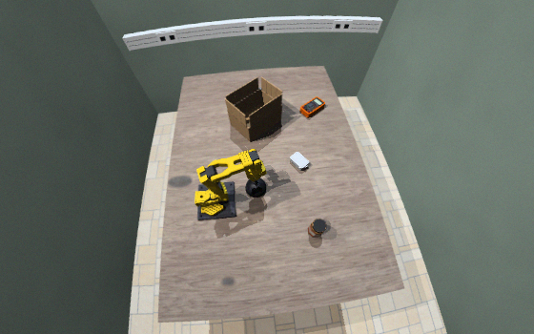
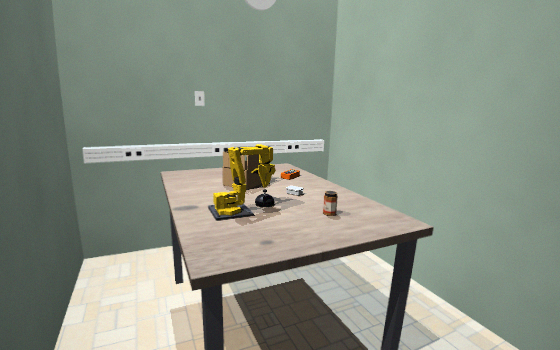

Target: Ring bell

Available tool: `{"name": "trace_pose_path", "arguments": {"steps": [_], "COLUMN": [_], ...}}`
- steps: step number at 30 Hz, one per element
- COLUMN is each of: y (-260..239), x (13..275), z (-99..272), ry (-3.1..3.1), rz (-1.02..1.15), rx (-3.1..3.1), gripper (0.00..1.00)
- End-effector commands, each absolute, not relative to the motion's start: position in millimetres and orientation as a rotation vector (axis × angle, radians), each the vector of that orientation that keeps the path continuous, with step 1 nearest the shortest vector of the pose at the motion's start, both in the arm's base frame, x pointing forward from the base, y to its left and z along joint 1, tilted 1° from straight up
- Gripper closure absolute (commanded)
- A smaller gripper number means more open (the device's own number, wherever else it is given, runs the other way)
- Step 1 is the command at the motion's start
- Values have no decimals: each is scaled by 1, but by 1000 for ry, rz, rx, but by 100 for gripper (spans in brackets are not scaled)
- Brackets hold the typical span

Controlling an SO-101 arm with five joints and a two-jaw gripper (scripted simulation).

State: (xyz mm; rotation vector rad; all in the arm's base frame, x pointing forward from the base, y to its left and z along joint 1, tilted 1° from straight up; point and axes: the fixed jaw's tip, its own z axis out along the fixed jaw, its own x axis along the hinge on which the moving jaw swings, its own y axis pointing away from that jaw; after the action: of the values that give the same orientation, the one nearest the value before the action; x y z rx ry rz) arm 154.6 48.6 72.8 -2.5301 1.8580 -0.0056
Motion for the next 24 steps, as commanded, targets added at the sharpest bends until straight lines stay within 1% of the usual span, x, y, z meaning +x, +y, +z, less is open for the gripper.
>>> {"name": "trace_pose_path", "arguments": {"steps": [1, 15, 24], "y": [50, 49, 48], "x": [154, 153, 148], "z": [82, 89, 95], "ry": [1841, 1836, 1812], "rz": [-8, -16, -61], "rx": [-2538, -2532, -2498], "gripper": [100, 100, 100]}}
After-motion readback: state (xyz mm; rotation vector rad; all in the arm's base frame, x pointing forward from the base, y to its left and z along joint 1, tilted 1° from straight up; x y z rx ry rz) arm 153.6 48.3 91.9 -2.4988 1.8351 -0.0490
